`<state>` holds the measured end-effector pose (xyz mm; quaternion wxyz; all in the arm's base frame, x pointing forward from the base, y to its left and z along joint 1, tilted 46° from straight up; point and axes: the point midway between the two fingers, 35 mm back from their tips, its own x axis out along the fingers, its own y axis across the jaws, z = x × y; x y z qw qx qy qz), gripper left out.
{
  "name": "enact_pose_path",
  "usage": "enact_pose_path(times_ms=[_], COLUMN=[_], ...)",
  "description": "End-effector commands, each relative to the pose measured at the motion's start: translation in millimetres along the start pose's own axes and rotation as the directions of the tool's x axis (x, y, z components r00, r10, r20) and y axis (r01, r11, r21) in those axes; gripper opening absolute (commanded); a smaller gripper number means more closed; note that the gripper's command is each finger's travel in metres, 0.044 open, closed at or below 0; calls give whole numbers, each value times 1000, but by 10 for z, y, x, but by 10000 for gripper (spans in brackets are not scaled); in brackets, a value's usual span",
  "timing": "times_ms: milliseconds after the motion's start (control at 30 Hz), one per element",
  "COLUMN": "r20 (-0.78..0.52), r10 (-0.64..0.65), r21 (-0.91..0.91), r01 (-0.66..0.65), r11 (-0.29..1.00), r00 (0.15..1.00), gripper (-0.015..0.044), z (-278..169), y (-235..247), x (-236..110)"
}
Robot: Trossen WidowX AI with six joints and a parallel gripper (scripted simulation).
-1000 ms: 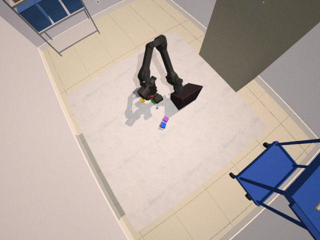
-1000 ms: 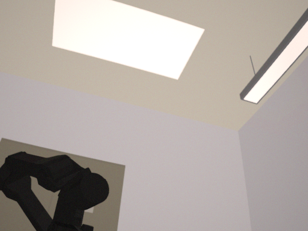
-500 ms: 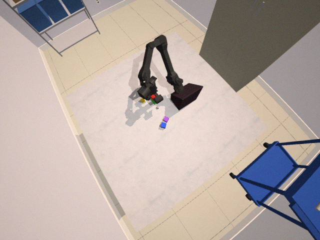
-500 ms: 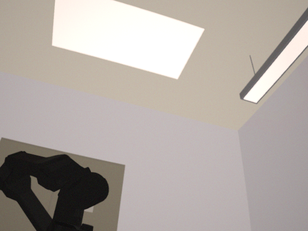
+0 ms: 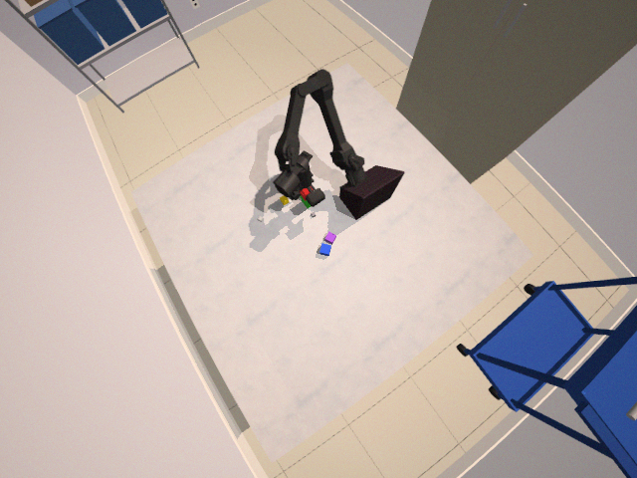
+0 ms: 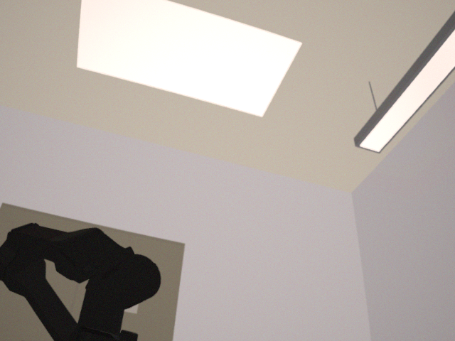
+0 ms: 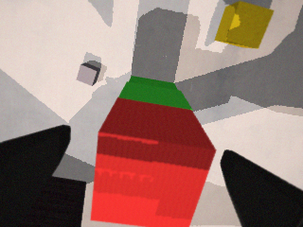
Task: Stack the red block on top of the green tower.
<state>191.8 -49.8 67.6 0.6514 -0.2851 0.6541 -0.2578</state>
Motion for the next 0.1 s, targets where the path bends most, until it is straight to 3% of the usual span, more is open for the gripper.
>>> enact_pose_path(times_ms=[0, 67], r20=[0, 0], r10=[0, 0], r21=[0, 0], r01=[0, 0], r11=[1000, 1000], r00=[1000, 1000], gripper=[440, 440], z=[0, 0], y=[0, 0], x=[0, 0])
